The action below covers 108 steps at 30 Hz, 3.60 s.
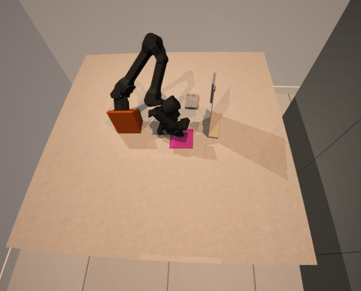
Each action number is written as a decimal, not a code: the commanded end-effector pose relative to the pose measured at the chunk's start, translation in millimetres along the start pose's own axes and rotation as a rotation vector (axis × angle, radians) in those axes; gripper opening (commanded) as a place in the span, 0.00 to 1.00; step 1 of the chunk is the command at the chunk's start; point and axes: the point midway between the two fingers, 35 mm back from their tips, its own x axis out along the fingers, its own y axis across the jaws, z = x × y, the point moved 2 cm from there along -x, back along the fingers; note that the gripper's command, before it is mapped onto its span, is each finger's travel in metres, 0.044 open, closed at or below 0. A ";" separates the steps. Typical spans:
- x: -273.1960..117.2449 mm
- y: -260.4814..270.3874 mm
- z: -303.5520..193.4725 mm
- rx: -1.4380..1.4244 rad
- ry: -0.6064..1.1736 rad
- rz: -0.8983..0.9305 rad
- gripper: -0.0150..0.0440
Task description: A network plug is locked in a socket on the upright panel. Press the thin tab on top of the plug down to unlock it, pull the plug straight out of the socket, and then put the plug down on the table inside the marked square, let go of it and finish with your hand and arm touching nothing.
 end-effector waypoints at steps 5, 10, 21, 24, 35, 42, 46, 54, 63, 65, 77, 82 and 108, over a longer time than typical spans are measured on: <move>1.1 0.5 0.5 0.000 0.000 0.000 0.25; 1.1 0.5 0.5 0.000 0.000 0.000 0.30; 0.4 0.4 0.5 0.000 0.000 0.000 0.52; -2.6 0.1 0.1 0.000 0.001 0.000 0.52; -14.4 -0.7 -1.0 0.001 0.004 0.001 0.52; -21.9 -0.8 -1.6 0.002 0.005 0.002 0.52; -26.1 -0.7 -1.9 0.002 0.005 0.002 0.52; -31.3 -5.1 -2.9 0.001 0.008 0.002 0.52; -38.6 -12.3 -4.2 0.000 0.011 0.003 0.52; -40.4 -13.8 -4.4 0.000 0.011 0.004 0.52; -51.7 -22.8 -5.4 0.000 0.014 0.004 0.52; -56.7 -26.3 -5.5 -0.001 0.014 0.005 0.52; -86.6 -42.4 -4.3 0.000 0.012 0.003 0.52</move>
